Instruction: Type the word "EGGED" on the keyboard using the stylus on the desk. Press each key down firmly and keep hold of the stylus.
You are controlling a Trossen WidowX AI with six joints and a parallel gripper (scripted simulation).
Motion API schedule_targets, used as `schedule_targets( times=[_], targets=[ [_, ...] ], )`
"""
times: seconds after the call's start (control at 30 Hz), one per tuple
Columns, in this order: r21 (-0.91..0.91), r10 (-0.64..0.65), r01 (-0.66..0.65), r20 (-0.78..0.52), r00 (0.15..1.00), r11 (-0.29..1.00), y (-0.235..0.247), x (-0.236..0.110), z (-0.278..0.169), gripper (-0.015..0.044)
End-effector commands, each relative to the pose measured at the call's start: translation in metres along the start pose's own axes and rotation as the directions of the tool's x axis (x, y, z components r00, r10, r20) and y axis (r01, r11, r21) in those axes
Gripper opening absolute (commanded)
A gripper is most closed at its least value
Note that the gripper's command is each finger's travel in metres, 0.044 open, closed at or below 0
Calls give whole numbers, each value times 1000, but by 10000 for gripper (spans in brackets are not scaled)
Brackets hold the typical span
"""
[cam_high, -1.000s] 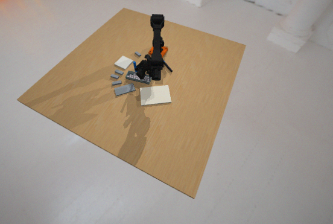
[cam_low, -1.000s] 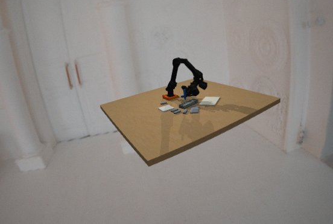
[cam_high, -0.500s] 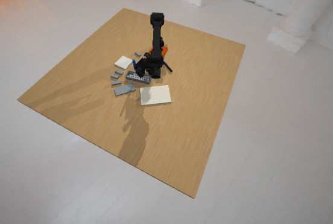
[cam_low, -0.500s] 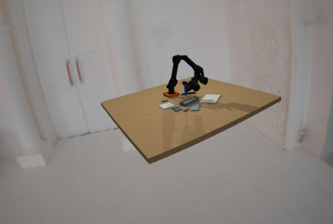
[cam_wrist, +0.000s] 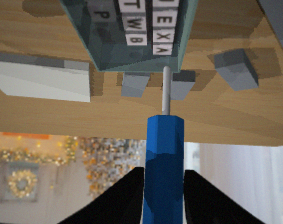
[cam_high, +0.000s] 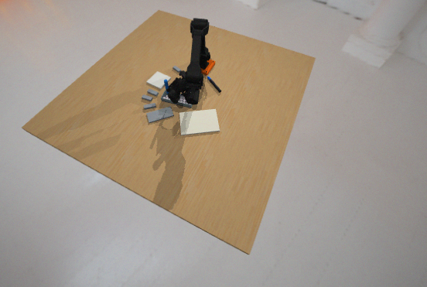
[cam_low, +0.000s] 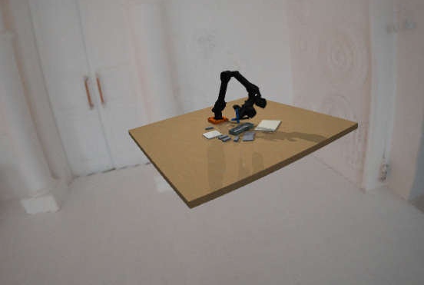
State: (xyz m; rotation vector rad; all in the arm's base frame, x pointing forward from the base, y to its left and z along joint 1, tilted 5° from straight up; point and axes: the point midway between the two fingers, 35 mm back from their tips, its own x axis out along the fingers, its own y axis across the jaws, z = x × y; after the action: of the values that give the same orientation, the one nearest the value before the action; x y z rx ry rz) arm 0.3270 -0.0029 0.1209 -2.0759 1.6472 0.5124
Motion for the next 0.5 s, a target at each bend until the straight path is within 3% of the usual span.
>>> schedule_targets(
  times=[0.0, 0.13, 0.23, 0.47],
  targets=[
    [-15, 6, -7, -5, 1000, 1000, 1, 8, 10, 0],
    [-15, 6, -7, -5, 1000, 1000, 1, 8, 10, 0],
    [-15, 6, -6, -5, 1000, 1000, 0, 10, 12, 79],
    [-15, 6, -7, -5, 1000, 1000, 0, 11, 13, 81]
  ],
)
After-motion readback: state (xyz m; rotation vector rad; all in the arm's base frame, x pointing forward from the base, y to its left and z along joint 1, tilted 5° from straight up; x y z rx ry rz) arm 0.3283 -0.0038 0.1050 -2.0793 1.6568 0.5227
